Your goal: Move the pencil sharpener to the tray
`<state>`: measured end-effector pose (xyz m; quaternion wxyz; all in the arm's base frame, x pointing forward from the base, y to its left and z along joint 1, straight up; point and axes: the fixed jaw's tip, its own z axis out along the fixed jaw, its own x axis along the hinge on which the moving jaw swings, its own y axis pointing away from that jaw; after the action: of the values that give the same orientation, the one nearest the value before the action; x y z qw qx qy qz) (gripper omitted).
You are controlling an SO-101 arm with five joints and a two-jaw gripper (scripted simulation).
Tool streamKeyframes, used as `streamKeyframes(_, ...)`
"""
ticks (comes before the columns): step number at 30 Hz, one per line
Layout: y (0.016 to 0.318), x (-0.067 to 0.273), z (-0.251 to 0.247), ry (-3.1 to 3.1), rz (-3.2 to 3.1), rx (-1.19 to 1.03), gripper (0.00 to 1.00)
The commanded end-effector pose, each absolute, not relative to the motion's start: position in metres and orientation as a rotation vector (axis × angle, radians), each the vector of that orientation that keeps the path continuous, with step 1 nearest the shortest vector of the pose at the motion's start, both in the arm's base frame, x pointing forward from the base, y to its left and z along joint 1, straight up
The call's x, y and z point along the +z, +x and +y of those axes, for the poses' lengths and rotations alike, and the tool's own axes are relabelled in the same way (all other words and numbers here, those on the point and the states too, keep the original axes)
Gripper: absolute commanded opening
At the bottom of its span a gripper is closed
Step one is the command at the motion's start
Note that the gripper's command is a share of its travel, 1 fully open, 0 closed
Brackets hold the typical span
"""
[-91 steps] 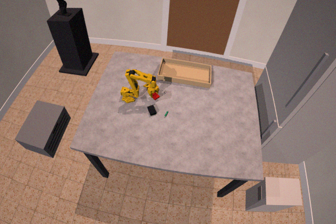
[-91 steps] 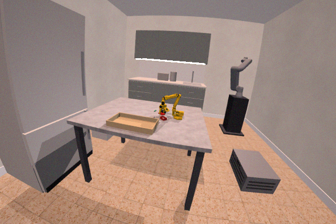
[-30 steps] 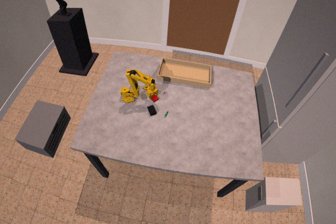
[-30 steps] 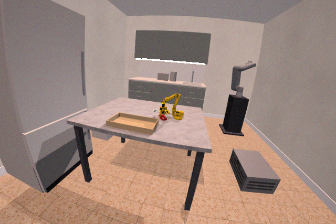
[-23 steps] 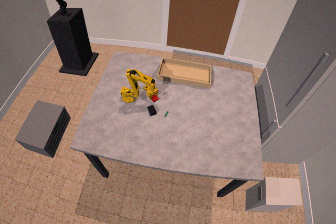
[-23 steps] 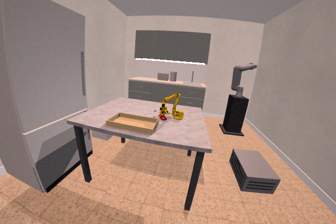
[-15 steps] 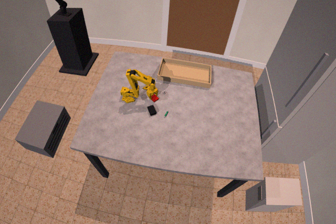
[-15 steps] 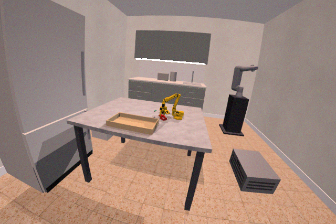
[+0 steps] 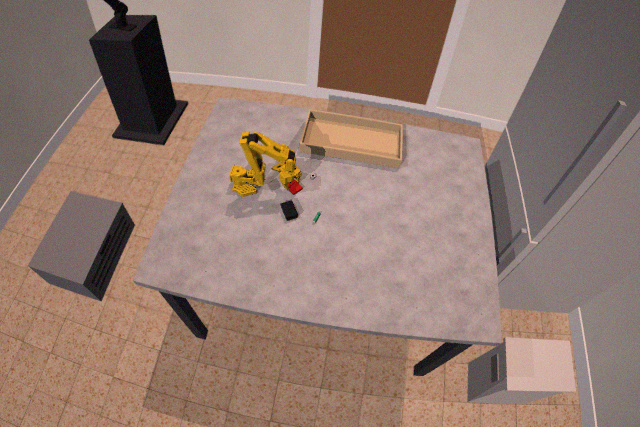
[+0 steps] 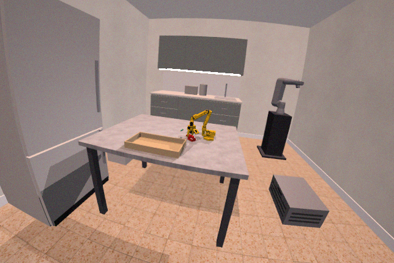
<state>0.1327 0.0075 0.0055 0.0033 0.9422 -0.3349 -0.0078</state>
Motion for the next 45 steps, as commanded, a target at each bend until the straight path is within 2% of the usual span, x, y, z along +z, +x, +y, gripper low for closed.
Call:
streamKeyframes(1,0.1348,0.0056,0.0065,2.961,-1.051,0.000,0.25)
streamKeyframes(45,0.1348,0.0056,0.0065,2.961,-1.051,0.000,0.31)
